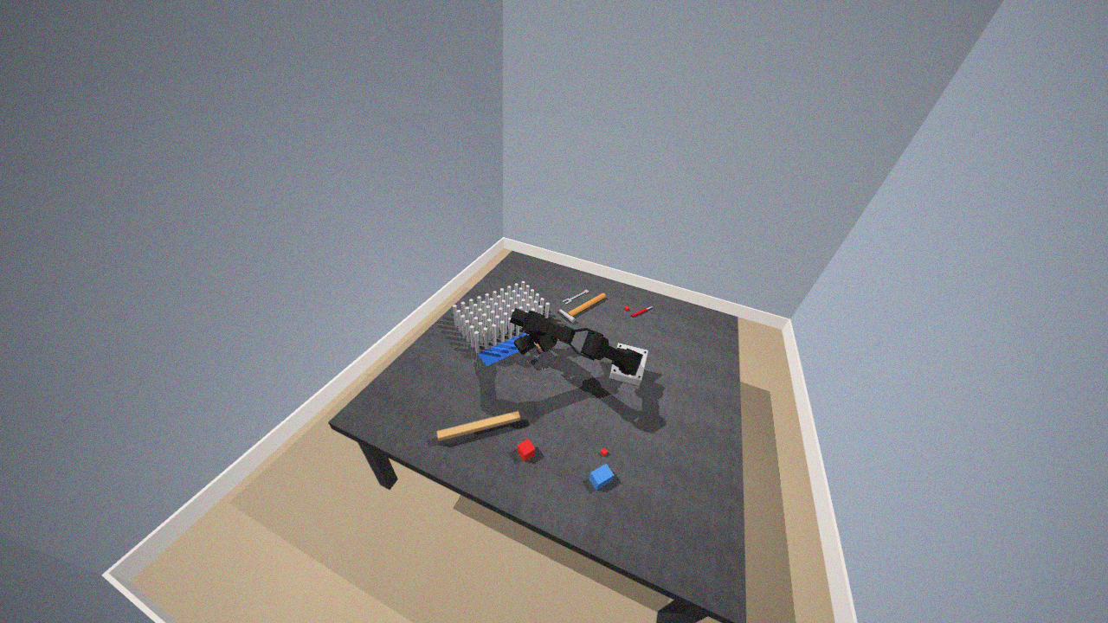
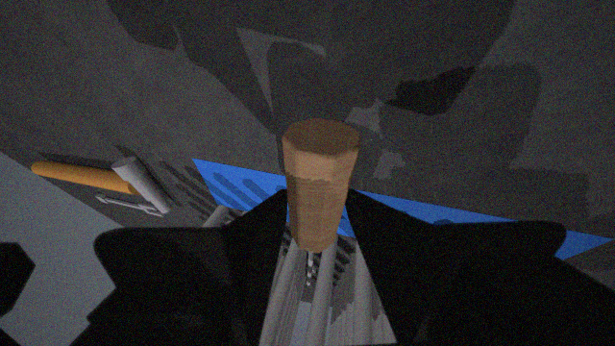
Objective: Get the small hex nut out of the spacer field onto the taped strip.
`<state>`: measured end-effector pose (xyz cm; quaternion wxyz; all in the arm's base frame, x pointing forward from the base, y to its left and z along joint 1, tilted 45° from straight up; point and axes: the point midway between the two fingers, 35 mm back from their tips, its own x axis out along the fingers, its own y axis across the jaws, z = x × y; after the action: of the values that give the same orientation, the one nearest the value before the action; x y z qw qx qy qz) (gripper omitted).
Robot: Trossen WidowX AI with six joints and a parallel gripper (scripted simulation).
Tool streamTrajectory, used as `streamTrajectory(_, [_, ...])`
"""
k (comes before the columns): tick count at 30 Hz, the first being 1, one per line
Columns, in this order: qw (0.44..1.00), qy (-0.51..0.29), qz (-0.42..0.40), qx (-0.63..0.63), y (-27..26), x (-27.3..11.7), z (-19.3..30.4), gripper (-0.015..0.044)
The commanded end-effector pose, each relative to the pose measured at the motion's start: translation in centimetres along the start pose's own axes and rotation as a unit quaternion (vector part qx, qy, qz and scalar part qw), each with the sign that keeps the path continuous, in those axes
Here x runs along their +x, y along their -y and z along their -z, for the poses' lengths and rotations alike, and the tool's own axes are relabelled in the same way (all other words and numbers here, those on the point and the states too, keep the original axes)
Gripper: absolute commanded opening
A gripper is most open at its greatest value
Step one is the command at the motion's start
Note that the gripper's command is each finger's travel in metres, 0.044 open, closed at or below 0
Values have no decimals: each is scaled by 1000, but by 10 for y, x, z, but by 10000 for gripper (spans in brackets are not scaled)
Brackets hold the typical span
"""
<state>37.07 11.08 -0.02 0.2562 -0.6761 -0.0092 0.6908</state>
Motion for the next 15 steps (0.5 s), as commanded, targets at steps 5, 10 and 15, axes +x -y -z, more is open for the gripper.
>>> streamTrajectory(5, [1000, -3, 2, -1, 0, 0, 7, 0])
streamTrajectory(10, [1000, -3, 2, -1, 0, 1, 10, 0])
streamTrajectory(15, [1000, -3, 2, -1, 0, 2, 13, 0])
